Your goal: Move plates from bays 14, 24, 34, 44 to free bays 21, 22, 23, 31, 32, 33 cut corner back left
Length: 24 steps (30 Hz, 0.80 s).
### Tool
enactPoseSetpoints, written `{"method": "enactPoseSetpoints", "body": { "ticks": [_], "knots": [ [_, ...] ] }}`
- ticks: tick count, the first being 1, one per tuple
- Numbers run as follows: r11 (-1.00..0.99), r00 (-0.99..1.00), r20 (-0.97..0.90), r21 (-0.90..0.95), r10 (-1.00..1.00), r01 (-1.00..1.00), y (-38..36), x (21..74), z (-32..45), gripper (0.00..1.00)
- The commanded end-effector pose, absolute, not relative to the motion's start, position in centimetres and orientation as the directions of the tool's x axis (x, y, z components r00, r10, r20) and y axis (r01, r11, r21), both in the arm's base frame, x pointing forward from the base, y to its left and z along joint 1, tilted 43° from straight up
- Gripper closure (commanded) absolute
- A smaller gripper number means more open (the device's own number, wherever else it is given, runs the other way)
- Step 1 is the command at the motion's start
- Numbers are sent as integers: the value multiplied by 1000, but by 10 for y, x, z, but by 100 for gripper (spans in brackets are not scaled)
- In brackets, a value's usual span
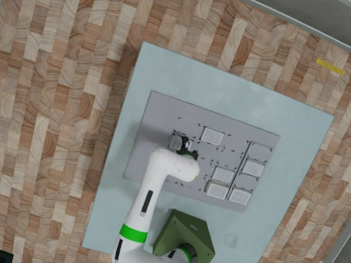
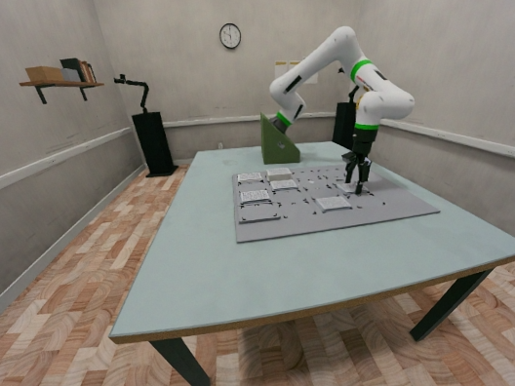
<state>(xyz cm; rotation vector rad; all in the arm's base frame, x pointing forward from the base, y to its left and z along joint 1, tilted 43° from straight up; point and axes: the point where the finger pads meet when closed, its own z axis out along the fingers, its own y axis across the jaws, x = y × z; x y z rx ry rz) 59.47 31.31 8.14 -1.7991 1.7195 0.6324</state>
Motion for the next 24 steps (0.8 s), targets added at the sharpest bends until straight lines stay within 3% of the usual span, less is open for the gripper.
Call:
{"method": "enactPoseSetpoints", "body": {
  "ticks": [1, 22, 23, 24],
  "knots": [
    [-14, 64, -681, -79, -730, -997, 312, 595, 82, 90],
    [-14, 64, -681, -79, -730, -997, 313, 595, 82, 90],
    [-14, 64, -681, -79, -730, -997, 313, 595, 82, 30],
    [-14, 64, -681, -79, -730, -997, 313, 595, 82, 30]
  ]
}}
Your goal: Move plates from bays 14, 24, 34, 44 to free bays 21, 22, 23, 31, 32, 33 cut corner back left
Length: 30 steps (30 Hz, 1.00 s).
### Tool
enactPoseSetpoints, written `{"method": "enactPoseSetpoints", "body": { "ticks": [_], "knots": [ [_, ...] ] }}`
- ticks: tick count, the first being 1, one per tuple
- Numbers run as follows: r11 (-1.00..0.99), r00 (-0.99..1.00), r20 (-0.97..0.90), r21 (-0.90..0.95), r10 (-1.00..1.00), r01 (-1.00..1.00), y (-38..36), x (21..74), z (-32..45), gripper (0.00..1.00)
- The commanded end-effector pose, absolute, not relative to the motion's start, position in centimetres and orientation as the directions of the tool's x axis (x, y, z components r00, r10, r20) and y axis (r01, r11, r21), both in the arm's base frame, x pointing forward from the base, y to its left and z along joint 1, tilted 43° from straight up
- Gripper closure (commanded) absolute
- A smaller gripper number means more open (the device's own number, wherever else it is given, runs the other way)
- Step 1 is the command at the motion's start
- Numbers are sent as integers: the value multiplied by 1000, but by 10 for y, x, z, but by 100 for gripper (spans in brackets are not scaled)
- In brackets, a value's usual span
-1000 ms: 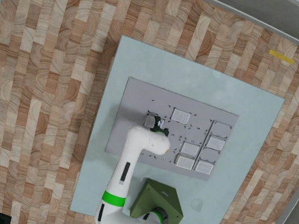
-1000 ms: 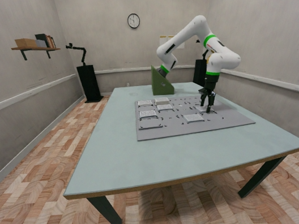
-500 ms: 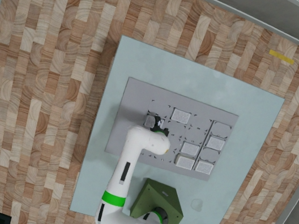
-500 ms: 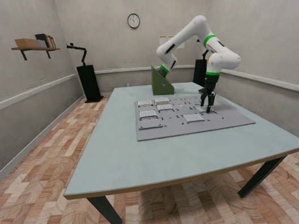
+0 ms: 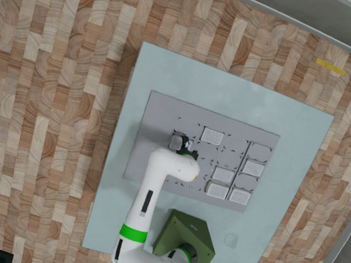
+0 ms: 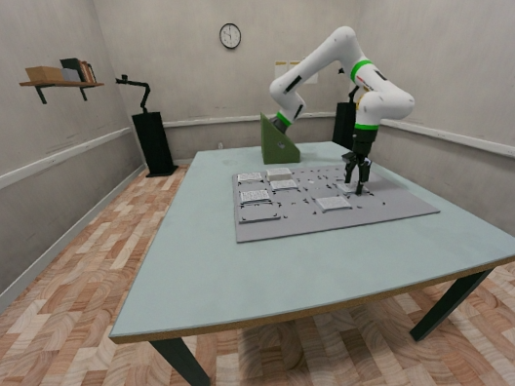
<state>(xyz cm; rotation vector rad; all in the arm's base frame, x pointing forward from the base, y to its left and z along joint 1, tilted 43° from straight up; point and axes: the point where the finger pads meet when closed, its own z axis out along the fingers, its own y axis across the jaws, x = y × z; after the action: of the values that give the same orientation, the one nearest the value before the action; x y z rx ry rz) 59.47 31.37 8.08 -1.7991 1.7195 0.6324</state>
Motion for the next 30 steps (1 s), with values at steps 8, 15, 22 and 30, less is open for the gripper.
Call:
{"method": "enactPoseSetpoints", "body": {
  "ticks": [8, 15, 22, 30],
  "knots": [
    [-14, 64, -681, -79, -730, -997, 313, 595, 82, 30],
    [-14, 64, -681, -79, -730, -997, 313, 595, 82, 30],
    [-14, 64, -681, -79, -730, -997, 313, 595, 82, 30],
    [-14, 64, -681, -79, -730, -997, 310, 595, 85, 30]
  ]
}}
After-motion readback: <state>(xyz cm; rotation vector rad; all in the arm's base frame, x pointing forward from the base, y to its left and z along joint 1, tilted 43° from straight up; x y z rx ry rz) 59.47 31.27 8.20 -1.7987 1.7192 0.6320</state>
